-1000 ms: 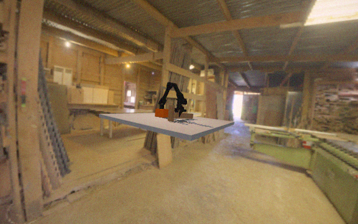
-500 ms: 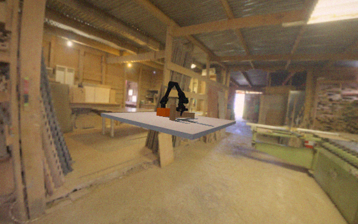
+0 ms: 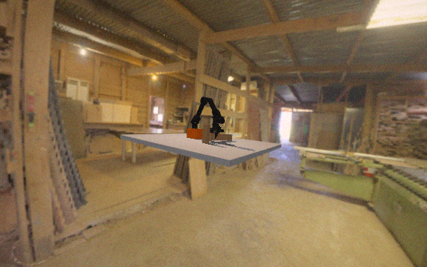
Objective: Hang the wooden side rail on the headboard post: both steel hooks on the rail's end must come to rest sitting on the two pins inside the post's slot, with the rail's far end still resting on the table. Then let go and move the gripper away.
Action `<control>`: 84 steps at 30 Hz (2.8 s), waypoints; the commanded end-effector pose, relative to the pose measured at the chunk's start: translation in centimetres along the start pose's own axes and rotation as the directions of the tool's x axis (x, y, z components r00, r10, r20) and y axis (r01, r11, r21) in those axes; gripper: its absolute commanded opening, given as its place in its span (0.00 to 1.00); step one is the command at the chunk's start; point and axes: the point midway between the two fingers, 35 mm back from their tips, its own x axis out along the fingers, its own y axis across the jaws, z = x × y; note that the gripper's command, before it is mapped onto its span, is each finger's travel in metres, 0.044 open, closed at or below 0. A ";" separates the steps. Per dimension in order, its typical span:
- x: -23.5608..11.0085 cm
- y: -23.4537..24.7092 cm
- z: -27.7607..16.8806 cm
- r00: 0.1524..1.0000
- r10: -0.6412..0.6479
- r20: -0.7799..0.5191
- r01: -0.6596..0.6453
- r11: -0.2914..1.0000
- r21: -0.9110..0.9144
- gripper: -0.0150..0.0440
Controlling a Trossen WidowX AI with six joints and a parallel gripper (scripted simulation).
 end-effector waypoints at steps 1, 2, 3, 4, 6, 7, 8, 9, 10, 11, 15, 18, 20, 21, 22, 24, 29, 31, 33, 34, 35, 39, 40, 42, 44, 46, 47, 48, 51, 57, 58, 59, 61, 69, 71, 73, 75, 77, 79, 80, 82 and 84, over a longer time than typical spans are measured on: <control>-0.2 -0.1 -0.3 1.000 -0.005 -0.006 0.005 1.000 -0.003 0.25; -0.2 -0.1 -0.3 1.000 -0.005 -0.006 0.005 1.000 -0.003 0.25; -0.2 -0.1 -0.3 1.000 -0.005 -0.006 0.005 1.000 -0.003 0.25; -0.2 -0.1 -0.3 1.000 -0.005 -0.006 0.005 1.000 -0.003 0.25; -0.3 -0.2 -0.3 1.000 -0.005 -0.006 0.005 1.000 -0.003 0.25; -0.3 -0.2 -0.3 1.000 -0.005 -0.006 0.005 1.000 -0.003 0.25; -0.3 -0.2 -0.3 1.000 -0.005 -0.006 0.005 1.000 -0.003 0.25; -0.3 -0.2 -0.4 1.000 -0.005 -0.006 0.005 1.000 -0.003 0.25; -0.3 -0.2 -0.4 1.000 -0.005 -0.006 0.005 1.000 -0.003 0.25; -0.3 -0.2 -0.4 1.000 -0.005 -0.006 0.005 1.000 -0.003 0.25; -0.3 -0.3 -0.4 1.000 -0.006 -0.006 0.005 1.000 -0.003 0.25; -0.4 -0.3 -0.5 1.000 -0.006 -0.006 0.006 1.000 -0.003 0.25; -0.4 -0.3 -0.5 1.000 -0.006 -0.006 0.006 1.000 -0.003 0.25; -0.4 -0.3 -0.5 1.000 -0.006 -0.006 0.006 1.000 -0.003 0.25; -0.4 -0.3 -0.5 1.000 -0.006 -0.006 0.006 1.000 -0.003 0.25; -0.4 -0.4 -0.5 1.000 -0.006 -0.006 0.006 1.000 -0.003 0.25; -0.4 -0.4 -0.6 1.000 -0.006 -0.006 0.006 1.000 -0.003 0.25; -0.4 -0.4 -0.6 1.000 -0.006 -0.006 0.006 1.000 -0.003 0.25; -0.4 -0.4 -0.6 1.000 -0.006 -0.006 0.006 1.000 -0.003 0.25; -0.4 -0.3 -0.6 1.000 -0.006 -0.006 0.006 1.000 -0.003 0.25; -0.4 -0.3 -0.6 1.000 -0.006 -0.006 0.006 1.000 -0.003 0.25; -0.5 -0.3 -0.7 1.000 -0.006 -0.006 0.006 1.000 -0.003 0.25; -0.5 -0.3 -0.7 1.000 -0.006 -0.006 0.006 1.000 -0.003 0.25; -0.5 -0.3 -0.7 1.000 -0.006 -0.006 0.006 1.000 -0.003 0.25; -0.5 -0.3 -0.7 1.000 -0.006 -0.006 0.006 1.000 -0.003 0.25; -0.6 -0.3 -0.8 1.000 -0.006 -0.006 0.006 1.000 -0.003 0.25; -0.6 -0.3 -0.8 1.000 -0.006 -0.006 0.006 1.000 -0.003 0.25; -0.6 -0.3 -0.8 1.000 -0.006 -0.006 0.006 1.000 -0.003 0.25; -0.5 -0.4 -0.8 1.000 -0.006 -0.006 0.006 1.000 -0.003 0.25; -0.5 -0.4 -0.9 1.000 -0.006 -0.006 0.006 1.000 -0.003 0.25; -0.5 -0.4 -0.9 1.000 -0.006 -0.006 0.006 1.000 -0.003 0.25; -0.5 -0.4 -0.9 1.000 -0.006 -0.006 0.006 1.000 -0.003 0.25; -0.4 -0.3 -0.9 1.000 -0.006 -0.006 0.006 1.000 -0.003 0.25; -0.3 -0.3 -1.0 1.000 -0.006 -0.007 0.005 1.000 -0.003 0.25; -0.3 -0.2 -1.0 1.000 -0.005 -0.007 0.005 1.000 -0.003 0.25; -0.3 -0.2 -1.1 1.000 -0.005 -0.007 0.005 1.000 -0.003 0.25; -0.3 -0.2 -1.1 1.000 -0.005 -0.007 0.005 1.000 -0.003 0.25; -0.2 -0.2 -1.1 1.000 -0.005 -0.007 0.005 1.000 -0.003 0.25; -0.2 -0.1 -1.1 1.000 -0.005 -0.007 0.005 1.000 -0.003 0.25; -0.2 -0.1 -1.1 1.000 -0.005 -0.007 0.005 1.000 -0.003 0.25; -0.2 -0.1 -1.2 1.000 -0.005 -0.007 0.005 1.000 -0.003 0.25; -0.2 -0.1 -1.2 1.000 -0.005 -0.007 0.005 1.000 -0.003 0.25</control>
